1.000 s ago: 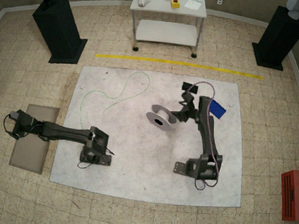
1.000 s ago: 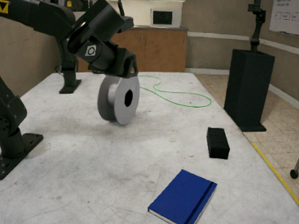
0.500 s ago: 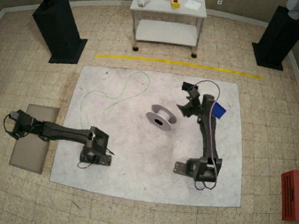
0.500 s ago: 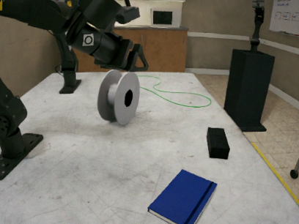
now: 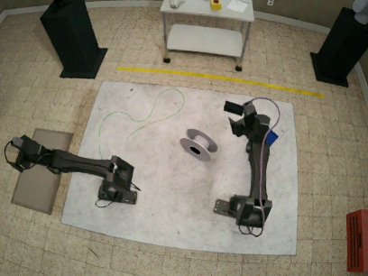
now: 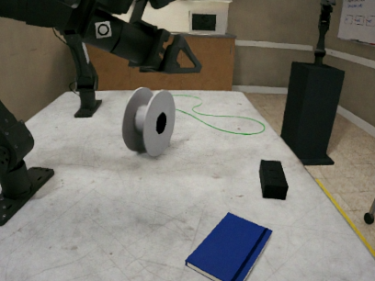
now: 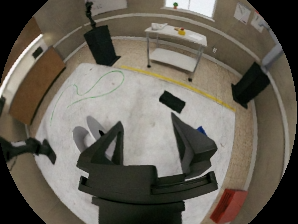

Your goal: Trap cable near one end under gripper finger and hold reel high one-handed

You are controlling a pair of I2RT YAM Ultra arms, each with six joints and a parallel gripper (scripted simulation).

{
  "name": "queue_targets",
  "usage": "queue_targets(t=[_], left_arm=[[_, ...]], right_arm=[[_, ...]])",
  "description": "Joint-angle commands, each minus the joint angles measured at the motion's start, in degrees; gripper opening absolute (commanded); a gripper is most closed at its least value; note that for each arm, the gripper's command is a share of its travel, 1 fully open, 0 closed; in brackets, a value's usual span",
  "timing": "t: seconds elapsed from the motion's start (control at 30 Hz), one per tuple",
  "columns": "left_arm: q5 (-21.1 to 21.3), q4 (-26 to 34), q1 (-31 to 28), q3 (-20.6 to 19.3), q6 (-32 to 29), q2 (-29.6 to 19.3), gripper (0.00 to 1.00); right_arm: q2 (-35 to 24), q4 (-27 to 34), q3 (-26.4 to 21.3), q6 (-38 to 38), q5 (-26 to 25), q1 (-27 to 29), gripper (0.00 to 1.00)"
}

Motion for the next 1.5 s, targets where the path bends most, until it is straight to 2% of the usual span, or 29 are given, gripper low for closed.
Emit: queue_targets(t=[0.0,0.23,0.3,0.7,1.17,1.47], left_arm=[[-0.6,0.9,-0.3,-0.1,0.4,0.4,1.0],[-0.6,0.9,-0.3,-0.1,0.4,0.4,1.0],[-0.6,0.9,-0.3,-0.1,0.4,0.4,1.0],[-0.6,0.9,-0.3,-0.1,0.4,0.4,1.0],[-0.6,0.9,-0.3,-0.1,0.4,0.4,1.0],[-0.6,0.9,-0.3,-0.1,0.4,0.4,1.0]], right_arm=[[-2.3,3.6,2.7,4.1,4.6,-1.4,0.75],[-2.1,6.4,3.8,7.7,9.2,-2.5,0.75],[-4.0,7.4,4.1,9.3,10.8,-3.0,0.75],[-5.2,12.6,5.9,16.8,19.6,-5.4,0.75],[-6.1,16.0,7.4,21.5,25.5,-6.9,0.75],[-6.5,16.9,7.9,22.8,27.2,-7.4,0.75]])
